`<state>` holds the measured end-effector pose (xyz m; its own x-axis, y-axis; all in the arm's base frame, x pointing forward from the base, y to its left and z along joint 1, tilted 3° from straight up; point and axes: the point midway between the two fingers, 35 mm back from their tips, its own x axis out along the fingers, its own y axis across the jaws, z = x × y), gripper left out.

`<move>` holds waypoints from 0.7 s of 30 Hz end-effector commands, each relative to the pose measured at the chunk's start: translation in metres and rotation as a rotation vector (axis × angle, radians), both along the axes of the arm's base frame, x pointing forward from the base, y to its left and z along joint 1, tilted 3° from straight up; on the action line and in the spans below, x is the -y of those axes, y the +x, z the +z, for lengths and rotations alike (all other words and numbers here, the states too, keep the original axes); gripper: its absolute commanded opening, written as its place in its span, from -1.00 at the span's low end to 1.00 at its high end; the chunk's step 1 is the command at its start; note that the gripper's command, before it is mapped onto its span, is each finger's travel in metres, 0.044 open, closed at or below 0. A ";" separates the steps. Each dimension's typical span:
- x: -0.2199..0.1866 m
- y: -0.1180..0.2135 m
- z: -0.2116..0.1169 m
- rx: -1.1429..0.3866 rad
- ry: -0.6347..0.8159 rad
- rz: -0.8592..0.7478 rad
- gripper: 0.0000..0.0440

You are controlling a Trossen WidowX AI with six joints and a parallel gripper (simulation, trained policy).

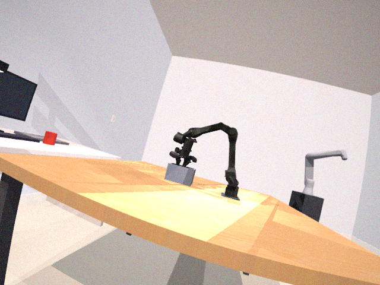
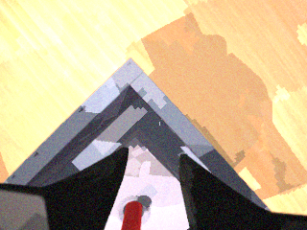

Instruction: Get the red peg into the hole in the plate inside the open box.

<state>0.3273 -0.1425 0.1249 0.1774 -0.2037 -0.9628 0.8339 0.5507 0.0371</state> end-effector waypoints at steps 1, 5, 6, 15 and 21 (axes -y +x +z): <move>0.018 0.000 0.006 0.002 -0.043 -0.014 -0.15; 0.025 -0.001 0.010 -0.004 -0.057 -0.013 -0.13; 0.026 -0.001 0.011 -0.006 -0.060 -0.013 -0.13; 0.042 -0.004 0.020 -0.014 -0.096 -0.018 -0.08; 0.053 -0.006 0.028 -0.017 -0.124 -0.025 -0.05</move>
<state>0.3282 -0.1411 0.1289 0.1498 -0.1622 -0.9753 0.7943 0.6072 0.0210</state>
